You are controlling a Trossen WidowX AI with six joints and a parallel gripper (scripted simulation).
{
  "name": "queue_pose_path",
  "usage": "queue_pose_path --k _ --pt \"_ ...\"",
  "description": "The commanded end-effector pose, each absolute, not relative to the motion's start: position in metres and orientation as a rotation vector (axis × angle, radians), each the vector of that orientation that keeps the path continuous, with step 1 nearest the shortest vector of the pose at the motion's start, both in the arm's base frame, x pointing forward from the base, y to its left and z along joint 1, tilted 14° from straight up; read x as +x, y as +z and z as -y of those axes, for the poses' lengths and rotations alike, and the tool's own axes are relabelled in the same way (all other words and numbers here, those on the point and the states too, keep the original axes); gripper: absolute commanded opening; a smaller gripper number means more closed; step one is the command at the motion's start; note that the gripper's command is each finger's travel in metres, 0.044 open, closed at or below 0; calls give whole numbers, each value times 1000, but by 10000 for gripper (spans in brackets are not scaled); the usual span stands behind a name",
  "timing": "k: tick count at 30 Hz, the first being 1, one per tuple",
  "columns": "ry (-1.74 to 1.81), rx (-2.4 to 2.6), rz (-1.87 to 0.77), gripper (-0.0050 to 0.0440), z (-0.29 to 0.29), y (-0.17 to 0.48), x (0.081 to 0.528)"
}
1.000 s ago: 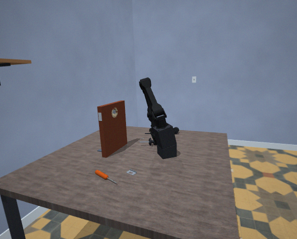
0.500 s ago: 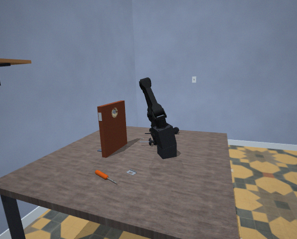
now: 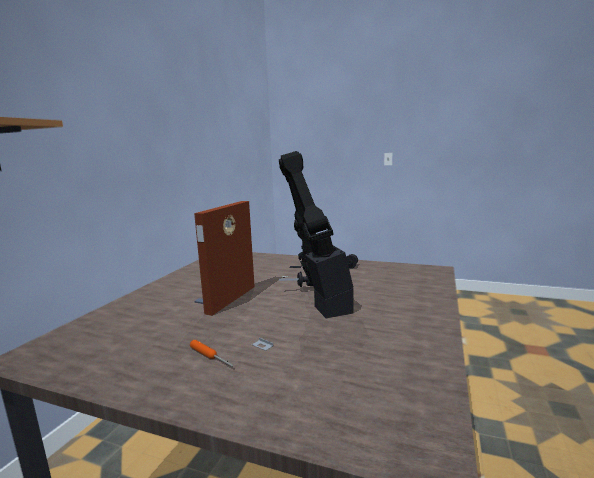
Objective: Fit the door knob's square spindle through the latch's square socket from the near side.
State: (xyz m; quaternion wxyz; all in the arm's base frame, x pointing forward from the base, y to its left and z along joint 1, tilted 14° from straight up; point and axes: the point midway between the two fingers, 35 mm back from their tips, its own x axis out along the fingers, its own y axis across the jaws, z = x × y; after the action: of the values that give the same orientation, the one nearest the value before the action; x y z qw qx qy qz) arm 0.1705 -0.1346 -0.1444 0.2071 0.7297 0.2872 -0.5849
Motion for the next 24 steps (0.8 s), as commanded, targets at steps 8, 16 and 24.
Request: queue_pose_path --k 8,16,24 --pt "-1624 2033 -799 0 140 -115 166" --pt "-1624 2033 -799 0 143 -98 163" --pt "-1624 2033 -799 0 146 -84 161"
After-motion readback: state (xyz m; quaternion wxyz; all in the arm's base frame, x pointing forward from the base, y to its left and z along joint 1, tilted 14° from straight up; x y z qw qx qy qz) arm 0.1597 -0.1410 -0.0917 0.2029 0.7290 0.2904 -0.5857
